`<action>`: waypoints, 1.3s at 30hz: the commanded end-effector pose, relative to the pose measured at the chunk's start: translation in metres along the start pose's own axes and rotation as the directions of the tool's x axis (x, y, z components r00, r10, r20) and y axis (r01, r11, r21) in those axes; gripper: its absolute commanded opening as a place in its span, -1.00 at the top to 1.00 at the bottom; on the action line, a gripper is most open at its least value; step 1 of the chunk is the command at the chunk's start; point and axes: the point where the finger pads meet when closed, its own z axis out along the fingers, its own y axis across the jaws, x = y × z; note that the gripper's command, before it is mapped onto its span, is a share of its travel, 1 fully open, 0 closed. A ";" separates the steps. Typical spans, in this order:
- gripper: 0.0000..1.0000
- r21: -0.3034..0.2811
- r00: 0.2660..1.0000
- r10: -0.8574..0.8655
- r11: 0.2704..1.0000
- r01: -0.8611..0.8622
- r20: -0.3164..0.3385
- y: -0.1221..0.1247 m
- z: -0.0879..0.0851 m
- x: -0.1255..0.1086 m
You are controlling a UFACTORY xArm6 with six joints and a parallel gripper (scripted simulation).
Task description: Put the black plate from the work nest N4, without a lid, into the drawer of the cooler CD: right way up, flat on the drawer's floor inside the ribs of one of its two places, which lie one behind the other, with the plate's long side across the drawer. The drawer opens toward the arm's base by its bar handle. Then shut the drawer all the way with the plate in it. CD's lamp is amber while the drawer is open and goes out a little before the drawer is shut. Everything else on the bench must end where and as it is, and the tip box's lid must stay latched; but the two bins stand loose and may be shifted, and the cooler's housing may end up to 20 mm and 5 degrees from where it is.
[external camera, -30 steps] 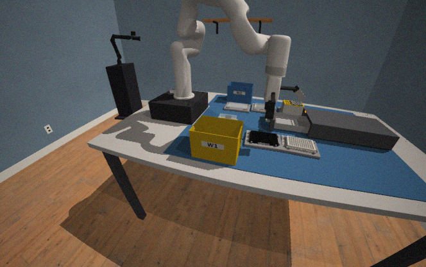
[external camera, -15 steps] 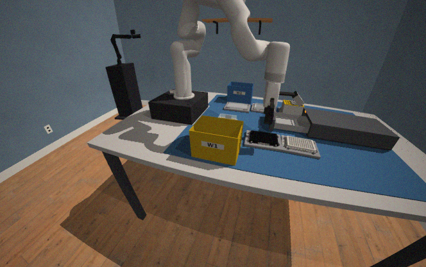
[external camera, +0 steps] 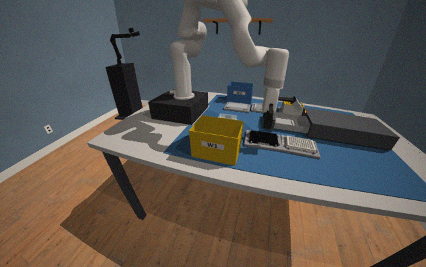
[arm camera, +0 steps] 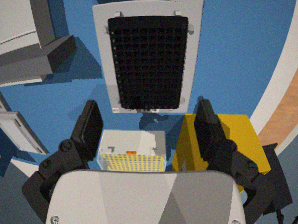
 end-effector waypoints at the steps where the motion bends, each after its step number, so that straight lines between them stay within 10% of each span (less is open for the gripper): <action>1: -1.00 -0.002 1.000 0.000 1.000 0.000 -0.005 0.001 0.005 0.002; 39: -1.00 -0.002 1.000 0.000 1.000 0.000 -0.004 0.001 0.051 0.002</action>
